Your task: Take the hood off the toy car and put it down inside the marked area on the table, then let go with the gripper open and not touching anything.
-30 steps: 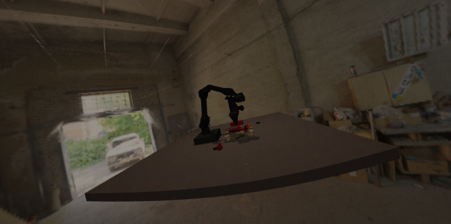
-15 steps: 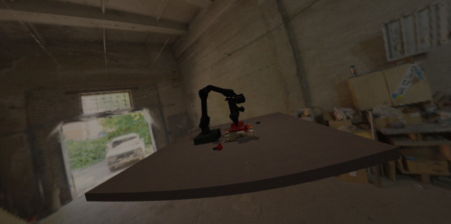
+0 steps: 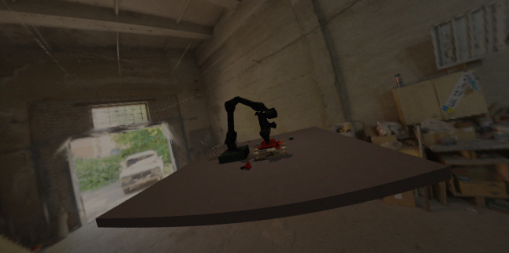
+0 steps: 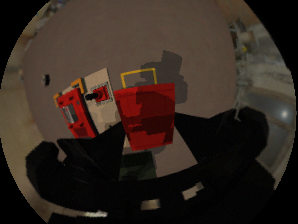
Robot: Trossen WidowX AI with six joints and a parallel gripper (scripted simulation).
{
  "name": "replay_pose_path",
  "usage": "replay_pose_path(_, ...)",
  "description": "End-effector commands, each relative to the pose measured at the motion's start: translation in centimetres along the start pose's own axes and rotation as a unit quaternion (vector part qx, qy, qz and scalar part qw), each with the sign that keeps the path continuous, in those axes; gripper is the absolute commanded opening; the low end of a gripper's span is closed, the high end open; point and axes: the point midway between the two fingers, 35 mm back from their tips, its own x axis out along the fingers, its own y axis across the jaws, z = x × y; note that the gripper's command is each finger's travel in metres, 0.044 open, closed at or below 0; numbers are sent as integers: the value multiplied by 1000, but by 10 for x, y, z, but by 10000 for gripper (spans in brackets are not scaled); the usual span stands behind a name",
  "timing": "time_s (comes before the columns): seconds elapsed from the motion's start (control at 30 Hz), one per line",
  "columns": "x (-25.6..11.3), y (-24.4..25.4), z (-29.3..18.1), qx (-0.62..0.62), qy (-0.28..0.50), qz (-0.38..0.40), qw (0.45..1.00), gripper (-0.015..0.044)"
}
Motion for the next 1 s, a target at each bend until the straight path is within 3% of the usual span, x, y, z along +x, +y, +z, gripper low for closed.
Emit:
replay_pose_path(0.0, 7, 0, -1, -3, 5, 1, 1000, 0)
replay_pose_path(0.97, 32, 0, -2, -3, 5, 1, 1000, 0)
